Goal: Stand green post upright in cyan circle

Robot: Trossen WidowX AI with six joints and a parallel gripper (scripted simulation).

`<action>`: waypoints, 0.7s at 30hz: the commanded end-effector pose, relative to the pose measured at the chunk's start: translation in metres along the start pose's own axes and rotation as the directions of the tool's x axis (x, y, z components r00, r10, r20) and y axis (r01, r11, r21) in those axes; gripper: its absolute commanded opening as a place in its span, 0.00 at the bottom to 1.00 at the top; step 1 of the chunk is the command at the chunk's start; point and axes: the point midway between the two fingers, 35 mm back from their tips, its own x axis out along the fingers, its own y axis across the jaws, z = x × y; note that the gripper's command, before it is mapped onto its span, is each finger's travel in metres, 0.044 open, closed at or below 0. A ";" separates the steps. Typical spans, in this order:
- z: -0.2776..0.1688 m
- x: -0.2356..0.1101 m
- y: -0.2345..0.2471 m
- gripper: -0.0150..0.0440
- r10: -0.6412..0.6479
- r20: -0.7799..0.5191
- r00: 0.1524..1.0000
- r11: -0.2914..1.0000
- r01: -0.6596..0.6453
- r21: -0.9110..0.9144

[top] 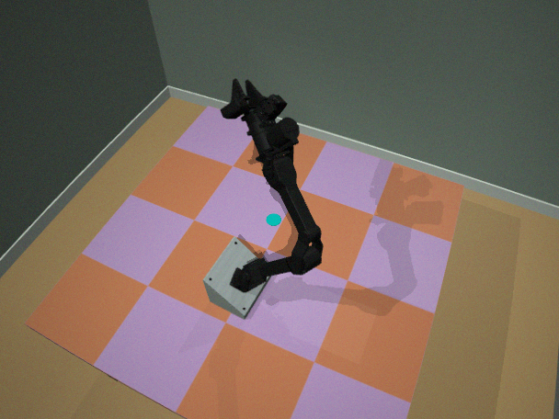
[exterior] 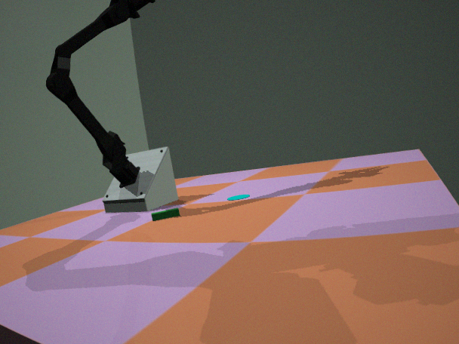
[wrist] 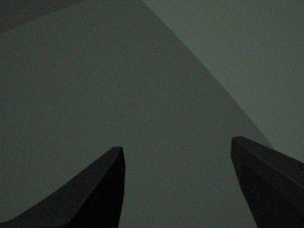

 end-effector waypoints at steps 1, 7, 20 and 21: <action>-0.019 -0.001 -0.036 0.65 -0.110 -0.072 0.991 0.993 0.106 -0.051; -0.045 -0.010 -0.091 0.65 -0.273 -0.175 0.946 0.958 0.251 -0.137; -0.097 -0.060 -0.199 0.65 -0.571 -0.380 0.728 0.817 0.458 -0.350; -0.101 -0.065 -0.206 0.65 -0.589 -0.395 0.705 0.805 0.467 -0.367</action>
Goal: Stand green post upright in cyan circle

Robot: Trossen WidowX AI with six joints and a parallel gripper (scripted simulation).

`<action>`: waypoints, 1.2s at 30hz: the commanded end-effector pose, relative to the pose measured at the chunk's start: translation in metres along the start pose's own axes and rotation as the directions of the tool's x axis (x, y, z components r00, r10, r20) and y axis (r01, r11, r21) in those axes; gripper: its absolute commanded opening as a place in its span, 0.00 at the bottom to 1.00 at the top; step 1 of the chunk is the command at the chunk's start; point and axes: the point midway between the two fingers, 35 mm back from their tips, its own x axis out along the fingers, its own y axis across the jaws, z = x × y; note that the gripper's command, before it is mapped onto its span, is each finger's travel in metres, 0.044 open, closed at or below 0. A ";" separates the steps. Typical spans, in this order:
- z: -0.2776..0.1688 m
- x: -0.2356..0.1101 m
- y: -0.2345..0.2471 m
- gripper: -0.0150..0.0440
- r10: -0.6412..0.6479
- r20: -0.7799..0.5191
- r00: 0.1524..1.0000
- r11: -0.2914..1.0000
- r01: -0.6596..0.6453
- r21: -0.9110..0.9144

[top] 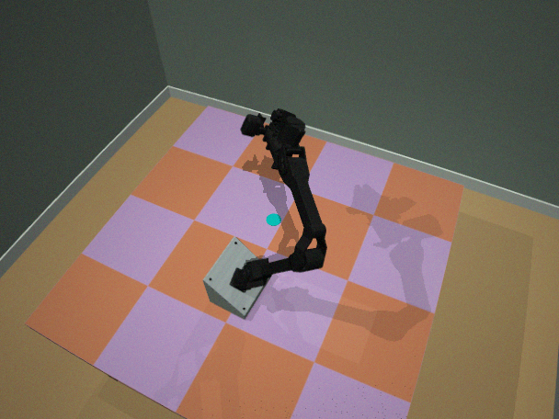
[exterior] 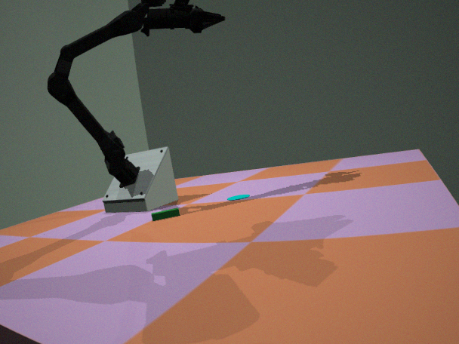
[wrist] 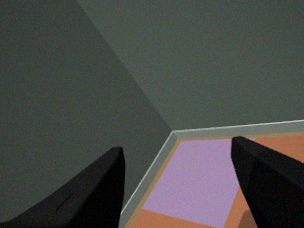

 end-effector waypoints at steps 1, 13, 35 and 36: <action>-0.028 0.005 -0.028 0.65 -0.082 -0.101 0.992 0.996 0.077 -0.049; -0.107 -0.004 -0.109 0.65 -0.300 -0.391 0.870 0.949 0.228 -0.219; -0.234 -0.094 -0.212 0.65 -0.488 -0.788 0.375 0.869 0.129 -0.477; -0.239 -0.100 -0.215 0.65 -0.489 -0.800 0.348 0.869 0.115 -0.482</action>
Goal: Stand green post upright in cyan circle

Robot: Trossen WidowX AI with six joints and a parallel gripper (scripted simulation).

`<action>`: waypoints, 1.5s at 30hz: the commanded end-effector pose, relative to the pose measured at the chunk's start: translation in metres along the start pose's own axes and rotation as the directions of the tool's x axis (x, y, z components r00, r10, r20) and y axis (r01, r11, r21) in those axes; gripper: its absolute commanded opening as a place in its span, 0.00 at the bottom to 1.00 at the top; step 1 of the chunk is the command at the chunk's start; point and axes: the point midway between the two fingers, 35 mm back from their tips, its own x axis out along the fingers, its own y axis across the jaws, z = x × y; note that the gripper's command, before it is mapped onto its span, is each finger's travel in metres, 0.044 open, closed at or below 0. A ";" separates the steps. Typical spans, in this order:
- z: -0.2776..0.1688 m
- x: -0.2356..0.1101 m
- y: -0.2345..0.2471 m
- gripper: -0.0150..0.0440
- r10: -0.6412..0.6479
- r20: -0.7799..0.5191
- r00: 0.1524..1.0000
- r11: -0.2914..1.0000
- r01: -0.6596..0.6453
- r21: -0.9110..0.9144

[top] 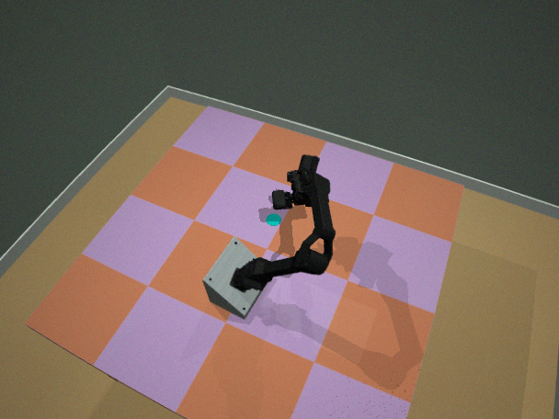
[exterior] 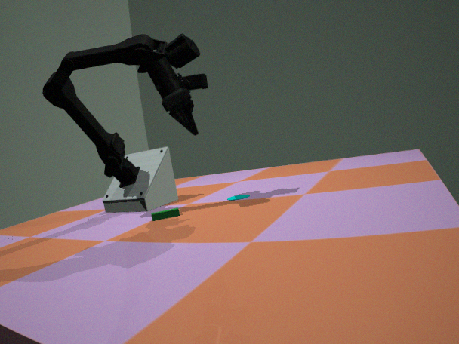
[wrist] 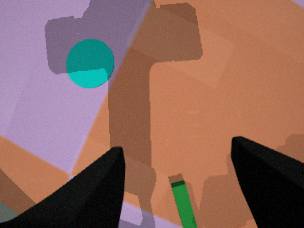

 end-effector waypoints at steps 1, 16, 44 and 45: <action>-0.030 0.012 -0.004 0.65 -0.001 -0.118 0.993 0.998 -0.007 -0.063; -0.088 0.026 -0.012 0.65 0.005 -0.340 0.940 0.981 -0.071 -0.181; -0.127 0.133 -0.012 0.29 0.001 -0.335 0.942 0.982 -0.064 -0.175; -0.125 0.132 -0.011 0.29 0.002 -0.327 0.945 0.984 -0.060 -0.168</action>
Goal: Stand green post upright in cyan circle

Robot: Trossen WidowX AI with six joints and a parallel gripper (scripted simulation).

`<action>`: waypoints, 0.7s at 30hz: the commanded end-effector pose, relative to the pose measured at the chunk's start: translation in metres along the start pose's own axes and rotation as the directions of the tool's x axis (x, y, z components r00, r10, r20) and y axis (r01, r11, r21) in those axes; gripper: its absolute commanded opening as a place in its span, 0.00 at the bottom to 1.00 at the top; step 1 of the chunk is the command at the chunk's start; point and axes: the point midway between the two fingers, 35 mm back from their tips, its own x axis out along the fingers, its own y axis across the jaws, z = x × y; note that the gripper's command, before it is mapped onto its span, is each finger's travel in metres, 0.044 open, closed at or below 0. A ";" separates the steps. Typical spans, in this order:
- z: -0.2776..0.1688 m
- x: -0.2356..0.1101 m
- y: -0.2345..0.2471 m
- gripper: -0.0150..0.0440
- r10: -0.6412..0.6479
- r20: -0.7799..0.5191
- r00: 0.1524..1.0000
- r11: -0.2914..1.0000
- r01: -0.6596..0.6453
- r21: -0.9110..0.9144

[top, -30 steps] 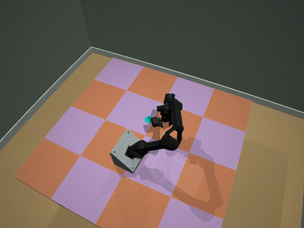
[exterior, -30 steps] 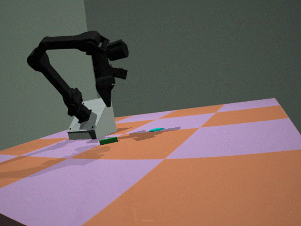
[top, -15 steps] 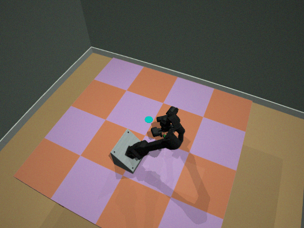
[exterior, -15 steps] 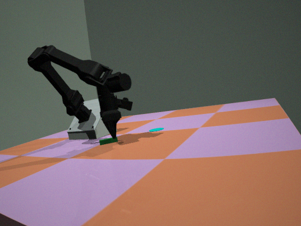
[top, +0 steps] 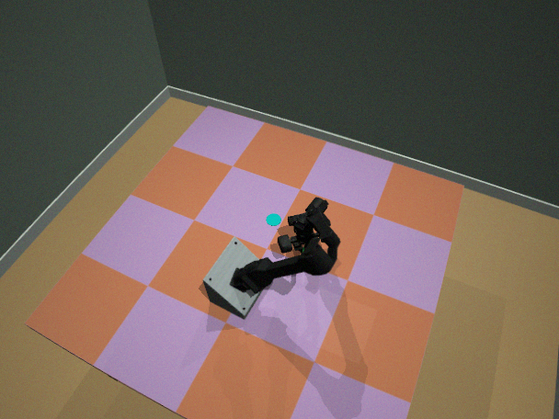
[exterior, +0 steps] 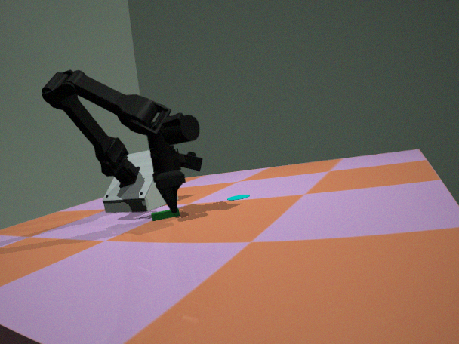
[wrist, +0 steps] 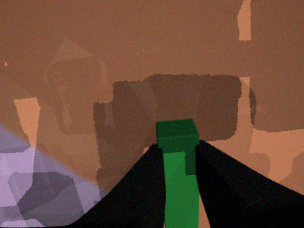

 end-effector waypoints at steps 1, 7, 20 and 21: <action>0.004 -0.005 0.001 0.29 0.000 0.023 1.000 1.000 0.000 0.021; 0.008 -0.018 0.000 0.29 0.003 0.037 0.999 0.999 -0.004 0.032; 0.011 -0.047 0.000 0.29 0.010 0.039 0.999 1.000 -0.012 0.029; 0.011 -0.049 0.000 0.29 0.011 0.038 0.999 1.000 -0.012 0.028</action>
